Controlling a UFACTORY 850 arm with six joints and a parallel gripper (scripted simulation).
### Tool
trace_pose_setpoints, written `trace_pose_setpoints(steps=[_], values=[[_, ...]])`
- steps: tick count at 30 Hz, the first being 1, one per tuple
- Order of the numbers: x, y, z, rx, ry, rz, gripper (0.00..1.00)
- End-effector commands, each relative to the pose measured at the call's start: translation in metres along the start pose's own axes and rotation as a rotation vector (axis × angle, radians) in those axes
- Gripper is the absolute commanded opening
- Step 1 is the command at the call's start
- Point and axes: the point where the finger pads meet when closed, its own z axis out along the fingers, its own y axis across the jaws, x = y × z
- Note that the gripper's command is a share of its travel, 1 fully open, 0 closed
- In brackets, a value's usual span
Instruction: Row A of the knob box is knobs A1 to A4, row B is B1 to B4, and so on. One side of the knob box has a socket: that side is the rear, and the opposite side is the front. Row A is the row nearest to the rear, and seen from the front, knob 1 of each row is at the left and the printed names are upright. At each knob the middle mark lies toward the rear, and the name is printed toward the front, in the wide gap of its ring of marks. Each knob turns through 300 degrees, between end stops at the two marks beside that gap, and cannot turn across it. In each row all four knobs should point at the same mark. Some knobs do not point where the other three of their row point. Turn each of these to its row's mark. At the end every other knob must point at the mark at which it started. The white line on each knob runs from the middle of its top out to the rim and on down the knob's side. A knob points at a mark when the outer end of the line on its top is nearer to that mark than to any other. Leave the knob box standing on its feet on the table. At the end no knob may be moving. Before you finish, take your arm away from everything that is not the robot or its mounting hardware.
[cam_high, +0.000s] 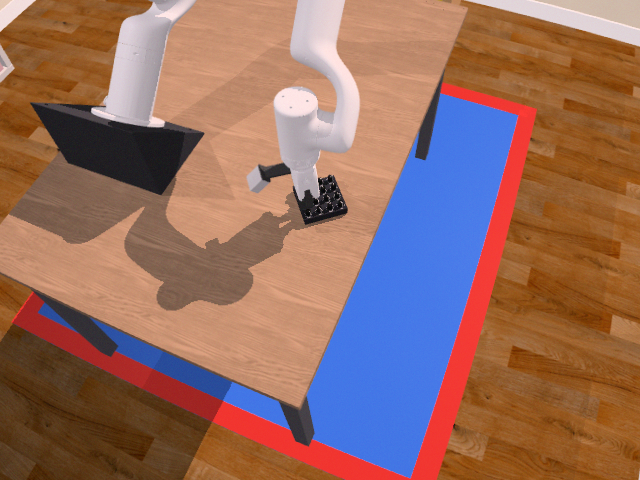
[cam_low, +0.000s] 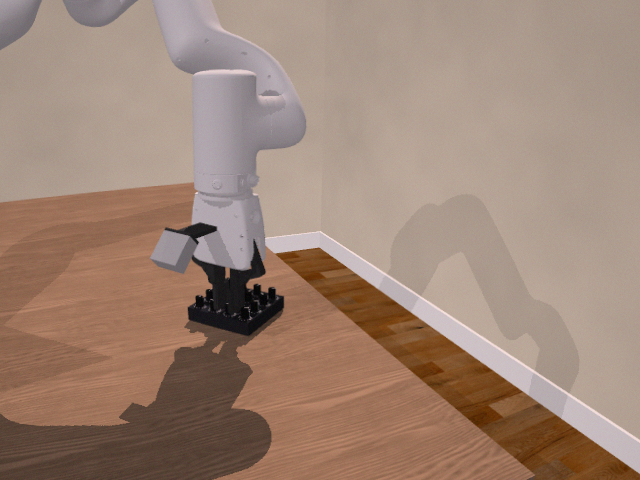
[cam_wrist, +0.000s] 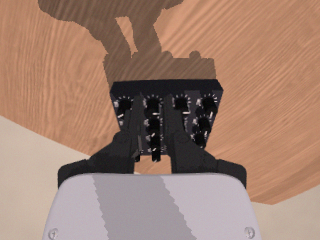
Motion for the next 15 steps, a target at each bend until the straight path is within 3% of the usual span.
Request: trace_pose_setpoints(steps=[1, 15], values=[[-0.001, -0.001, -0.003, 0.001, -0.001, -0.001, 0.19], [-0.001, -0.001, -0.031, 0.002, -0.001, -0.001, 0.19]])
